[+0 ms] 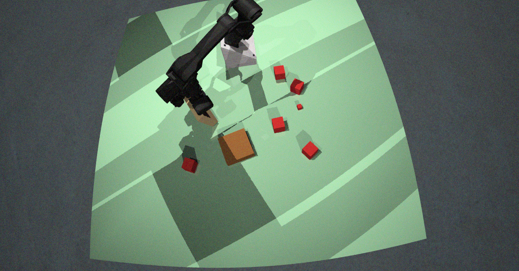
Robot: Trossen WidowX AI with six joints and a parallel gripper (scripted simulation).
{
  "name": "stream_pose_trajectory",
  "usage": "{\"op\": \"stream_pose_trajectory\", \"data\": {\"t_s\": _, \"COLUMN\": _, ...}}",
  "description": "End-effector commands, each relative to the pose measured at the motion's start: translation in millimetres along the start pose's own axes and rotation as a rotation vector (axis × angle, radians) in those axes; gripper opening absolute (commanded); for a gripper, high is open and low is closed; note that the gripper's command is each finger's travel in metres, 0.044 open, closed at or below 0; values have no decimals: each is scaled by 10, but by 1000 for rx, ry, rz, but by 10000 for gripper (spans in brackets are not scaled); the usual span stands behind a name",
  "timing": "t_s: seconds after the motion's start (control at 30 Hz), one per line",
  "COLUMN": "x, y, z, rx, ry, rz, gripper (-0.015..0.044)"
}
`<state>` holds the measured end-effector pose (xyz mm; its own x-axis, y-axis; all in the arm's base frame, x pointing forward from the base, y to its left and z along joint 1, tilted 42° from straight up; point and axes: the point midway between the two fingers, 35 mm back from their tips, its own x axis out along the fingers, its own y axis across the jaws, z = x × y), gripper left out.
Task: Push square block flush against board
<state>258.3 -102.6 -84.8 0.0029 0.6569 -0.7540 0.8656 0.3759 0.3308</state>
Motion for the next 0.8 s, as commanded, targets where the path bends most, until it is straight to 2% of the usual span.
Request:
{"op": "stream_pose_trajectory", "data": {"t_s": 0.0, "x": -12, "y": 4, "z": 68, "rx": -7, "ry": -6, "rz": -3, "gripper": 0}}
{"op": "stream_pose_trajectory", "data": {"t_s": 0.23, "x": -10, "y": 1, "z": 100, "rx": -7, "ry": -6, "rz": -3, "gripper": 0}}
{"op": "stream_pose_trajectory", "data": {"t_s": 0.77, "x": -9, "y": 6, "z": -151, "rx": -6, "ry": -4, "rz": -3, "gripper": 0}}
